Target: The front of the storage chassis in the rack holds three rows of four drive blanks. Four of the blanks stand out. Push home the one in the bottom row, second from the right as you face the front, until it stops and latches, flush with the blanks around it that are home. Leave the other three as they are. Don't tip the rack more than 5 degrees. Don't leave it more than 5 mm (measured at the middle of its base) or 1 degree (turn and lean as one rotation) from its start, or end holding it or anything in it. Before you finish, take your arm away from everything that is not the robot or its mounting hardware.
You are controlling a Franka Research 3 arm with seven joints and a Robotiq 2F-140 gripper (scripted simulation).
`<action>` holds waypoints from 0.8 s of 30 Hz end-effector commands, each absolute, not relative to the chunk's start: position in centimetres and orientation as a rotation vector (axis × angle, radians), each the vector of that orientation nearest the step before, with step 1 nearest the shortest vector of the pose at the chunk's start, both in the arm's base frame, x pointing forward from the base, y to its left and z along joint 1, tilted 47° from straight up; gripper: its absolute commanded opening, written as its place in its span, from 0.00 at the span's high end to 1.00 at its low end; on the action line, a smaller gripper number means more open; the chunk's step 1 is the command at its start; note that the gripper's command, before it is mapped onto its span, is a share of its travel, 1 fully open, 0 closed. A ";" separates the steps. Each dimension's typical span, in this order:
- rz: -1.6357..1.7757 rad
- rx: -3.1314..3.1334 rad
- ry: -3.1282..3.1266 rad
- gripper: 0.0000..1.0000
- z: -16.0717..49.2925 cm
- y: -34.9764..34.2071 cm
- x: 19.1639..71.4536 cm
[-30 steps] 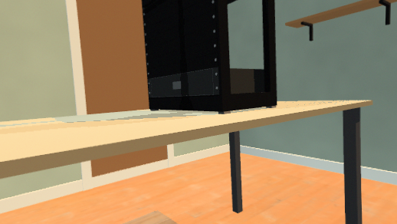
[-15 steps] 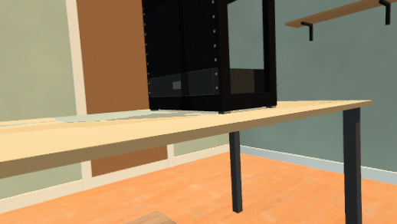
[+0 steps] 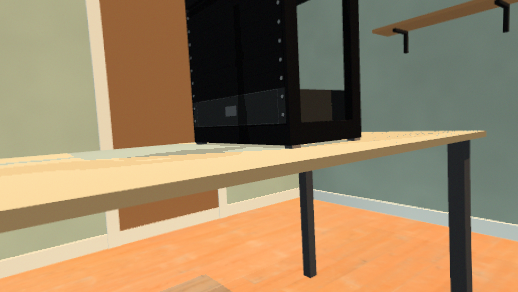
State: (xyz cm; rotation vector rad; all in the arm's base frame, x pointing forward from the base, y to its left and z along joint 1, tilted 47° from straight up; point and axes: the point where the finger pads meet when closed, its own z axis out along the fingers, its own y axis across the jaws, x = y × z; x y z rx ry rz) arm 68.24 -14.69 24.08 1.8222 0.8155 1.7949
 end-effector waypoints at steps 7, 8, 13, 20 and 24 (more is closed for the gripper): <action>1.794 1.816 0.818 1.00 24.4 -15.1 64.4; 1.794 1.816 0.818 1.00 24.4 -15.2 64.1; 1.794 1.816 0.818 1.00 24.4 -15.2 63.7; 1.794 1.816 0.818 1.00 24.4 -15.2 63.4; 1.794 1.816 0.818 1.00 24.5 -15.3 62.8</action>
